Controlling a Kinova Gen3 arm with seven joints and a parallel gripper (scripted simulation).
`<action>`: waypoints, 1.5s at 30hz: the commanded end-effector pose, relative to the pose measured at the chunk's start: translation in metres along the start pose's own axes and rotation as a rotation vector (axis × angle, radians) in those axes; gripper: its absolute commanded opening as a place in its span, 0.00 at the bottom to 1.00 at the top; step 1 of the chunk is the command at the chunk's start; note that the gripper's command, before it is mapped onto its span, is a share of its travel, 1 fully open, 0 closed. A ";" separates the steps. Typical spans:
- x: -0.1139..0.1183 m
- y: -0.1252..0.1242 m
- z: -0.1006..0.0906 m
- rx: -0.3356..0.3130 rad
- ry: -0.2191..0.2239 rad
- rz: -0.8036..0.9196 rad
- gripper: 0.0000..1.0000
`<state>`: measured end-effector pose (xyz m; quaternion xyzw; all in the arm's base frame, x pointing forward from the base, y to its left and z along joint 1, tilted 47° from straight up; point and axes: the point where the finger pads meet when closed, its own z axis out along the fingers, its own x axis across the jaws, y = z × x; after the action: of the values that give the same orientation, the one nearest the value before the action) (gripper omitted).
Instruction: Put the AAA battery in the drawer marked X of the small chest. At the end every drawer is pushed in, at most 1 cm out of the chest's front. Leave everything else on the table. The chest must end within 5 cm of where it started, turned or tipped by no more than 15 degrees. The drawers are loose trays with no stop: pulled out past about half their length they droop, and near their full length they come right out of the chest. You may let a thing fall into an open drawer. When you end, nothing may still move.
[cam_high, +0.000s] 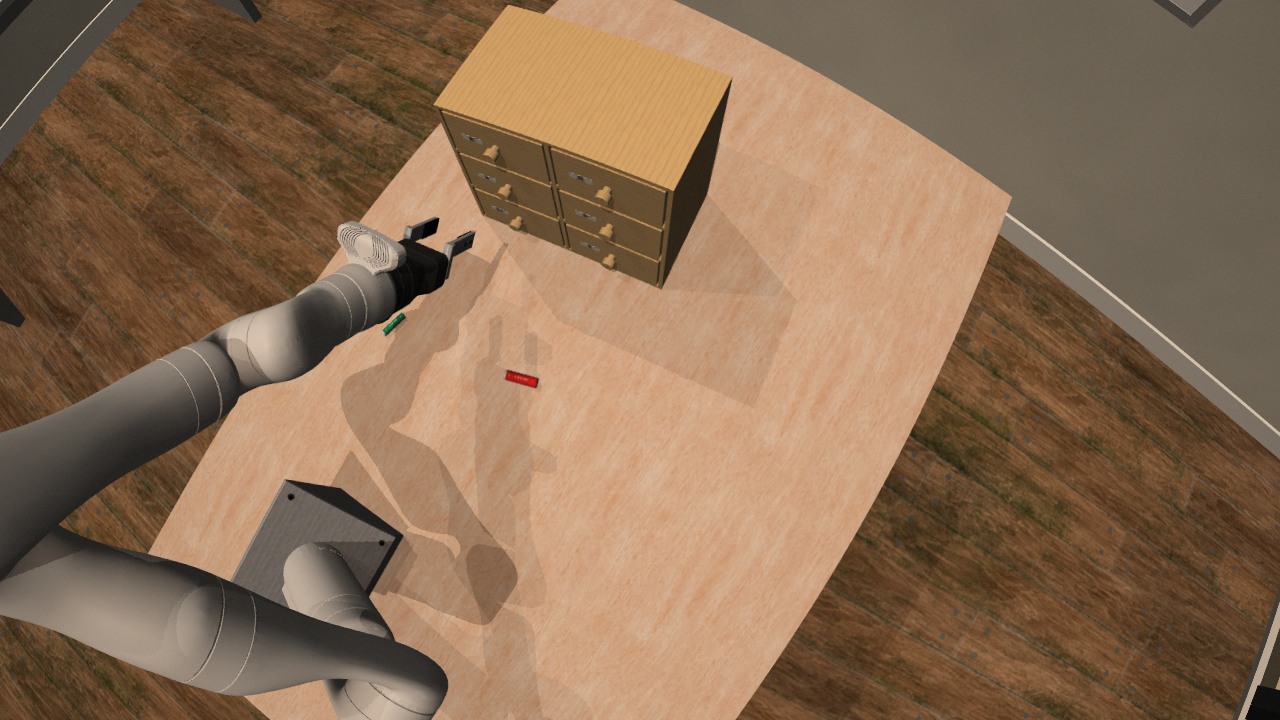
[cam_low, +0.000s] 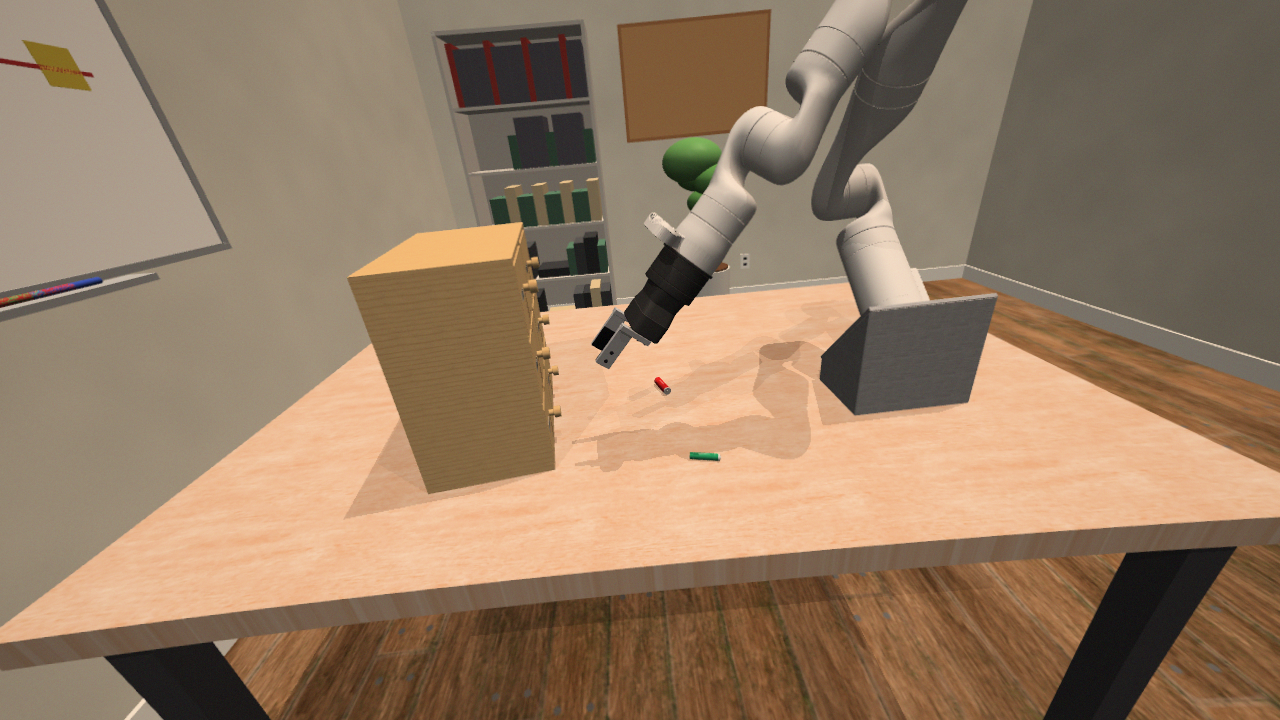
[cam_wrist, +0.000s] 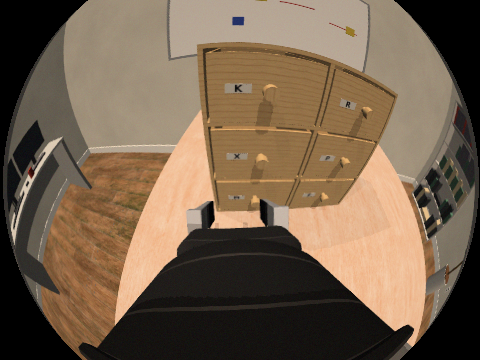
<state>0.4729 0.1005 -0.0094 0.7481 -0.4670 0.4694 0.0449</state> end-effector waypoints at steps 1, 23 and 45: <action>-0.004 -0.007 -0.006 -0.016 -0.018 0.017 1.00; -0.004 -0.009 -0.023 -0.189 -0.019 0.015 1.00; -0.003 -0.011 -0.042 -0.380 -0.021 0.013 1.00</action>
<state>0.4493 0.1260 0.0138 0.7289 -0.5479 0.3699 0.1783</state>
